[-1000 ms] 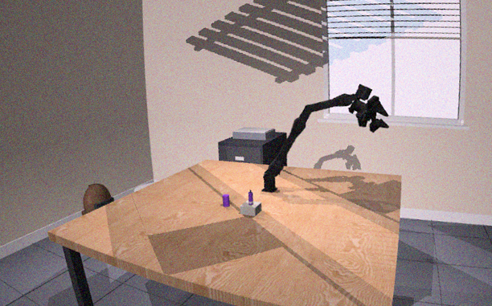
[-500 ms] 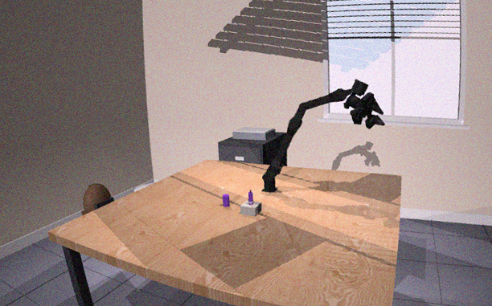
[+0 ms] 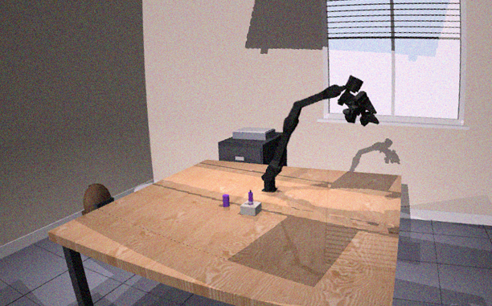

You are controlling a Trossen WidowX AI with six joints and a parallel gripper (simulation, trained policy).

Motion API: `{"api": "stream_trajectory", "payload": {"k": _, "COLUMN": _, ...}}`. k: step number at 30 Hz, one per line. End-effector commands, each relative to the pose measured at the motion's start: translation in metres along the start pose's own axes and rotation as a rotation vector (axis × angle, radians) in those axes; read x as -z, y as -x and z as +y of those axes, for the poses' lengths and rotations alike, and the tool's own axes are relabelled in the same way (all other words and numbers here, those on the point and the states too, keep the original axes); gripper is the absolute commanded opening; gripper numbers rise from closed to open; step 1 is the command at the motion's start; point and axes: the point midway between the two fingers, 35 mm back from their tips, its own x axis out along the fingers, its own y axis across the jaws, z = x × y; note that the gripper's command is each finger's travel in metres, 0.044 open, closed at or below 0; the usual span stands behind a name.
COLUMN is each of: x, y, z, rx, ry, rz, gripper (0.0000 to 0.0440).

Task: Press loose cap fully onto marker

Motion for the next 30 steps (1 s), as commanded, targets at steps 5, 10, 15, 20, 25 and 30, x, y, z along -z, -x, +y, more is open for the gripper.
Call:
{"api": "stream_trajectory", "payload": {"k": 5, "x": -0.016, "y": 0.000, "z": 0.018, "rx": 0.014, "ry": -0.051, "rz": -0.023, "gripper": 0.0334}}
{"api": "stream_trajectory", "payload": {"k": 10, "x": -0.028, "y": 0.001, "z": 0.031, "rx": 0.019, "ry": -0.086, "rz": -0.042, "gripper": 0.0335}}
{"api": "stream_trajectory", "payload": {"k": 15, "x": -0.041, "y": 0.002, "z": 0.044, "rx": 0.024, "ry": -0.122, "rz": -0.062, "gripper": 0.0335}}
{"api": "stream_trajectory", "payload": {"k": 20, "x": -0.053, "y": 0.004, "z": 0.055, "rx": 0.028, "ry": -0.157, "rz": -0.084, "gripper": 0.0336}}
{"api": "stream_trajectory", "payload": {"k": 25, "x": -0.067, "y": 0.006, "z": 0.066, "rx": 0.032, "ry": -0.193, "rz": -0.107, "gripper": 0.0336}}
{"api": "stream_trajectory", "payload": {"k": 30, "x": -0.080, "y": 0.008, "z": 0.076, "rx": 0.035, "ry": -0.228, "rz": -0.131, "gripper": 0.0336}}
